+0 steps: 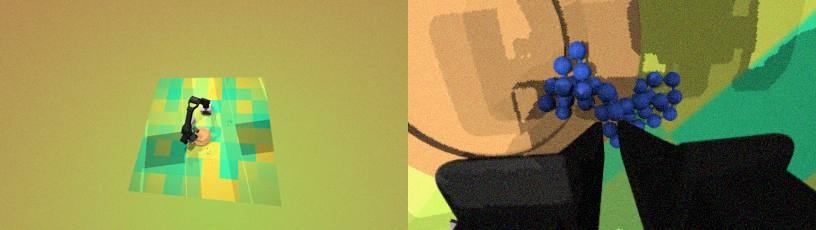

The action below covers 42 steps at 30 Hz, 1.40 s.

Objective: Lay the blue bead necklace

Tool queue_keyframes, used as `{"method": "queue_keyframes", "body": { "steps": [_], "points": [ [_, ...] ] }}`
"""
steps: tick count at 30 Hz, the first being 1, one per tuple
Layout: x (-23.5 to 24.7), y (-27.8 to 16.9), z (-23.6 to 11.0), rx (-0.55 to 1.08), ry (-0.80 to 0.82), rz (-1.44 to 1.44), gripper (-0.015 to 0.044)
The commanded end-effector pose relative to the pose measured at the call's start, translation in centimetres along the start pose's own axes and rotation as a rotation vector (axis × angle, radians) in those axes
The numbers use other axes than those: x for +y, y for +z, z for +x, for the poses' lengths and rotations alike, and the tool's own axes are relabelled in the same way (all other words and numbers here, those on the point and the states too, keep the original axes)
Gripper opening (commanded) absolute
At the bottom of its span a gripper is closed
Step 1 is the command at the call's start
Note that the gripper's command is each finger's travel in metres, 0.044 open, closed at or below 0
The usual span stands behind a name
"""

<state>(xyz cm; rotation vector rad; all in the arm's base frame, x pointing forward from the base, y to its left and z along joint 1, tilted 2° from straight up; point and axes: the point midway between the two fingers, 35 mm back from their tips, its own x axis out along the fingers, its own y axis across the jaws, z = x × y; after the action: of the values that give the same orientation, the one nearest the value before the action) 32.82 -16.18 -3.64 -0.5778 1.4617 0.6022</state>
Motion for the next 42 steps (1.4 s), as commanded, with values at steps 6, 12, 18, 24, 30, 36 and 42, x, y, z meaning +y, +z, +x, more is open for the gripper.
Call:
{"method": "queue_keyframes", "body": {
  "steps": [6, 12, 18, 24, 30, 36, 42],
  "points": [
    [0.0, 0.0, -0.8, 0.000, -0.001, -0.002, 0.0000],
    [0.0, 0.0, -2.5, 0.002, -0.002, -0.005, 0.0000],
    [0.0, 0.0, -2.5, 0.002, -0.002, -0.005, 0.0000],
    [1.5, 1.1, -2.5, 0.001, -0.001, -0.005, 0.0000],
    [3.1, 2.2, -2.5, 0.000, 0.001, -0.005, 0.0000],
    [4.7, 3.0, -2.4, -0.001, 0.002, -0.005, 0.0000],
    [4.7, 3.1, -2.2, -0.001, 0.003, -0.005, 0.0000]
  ]
}}
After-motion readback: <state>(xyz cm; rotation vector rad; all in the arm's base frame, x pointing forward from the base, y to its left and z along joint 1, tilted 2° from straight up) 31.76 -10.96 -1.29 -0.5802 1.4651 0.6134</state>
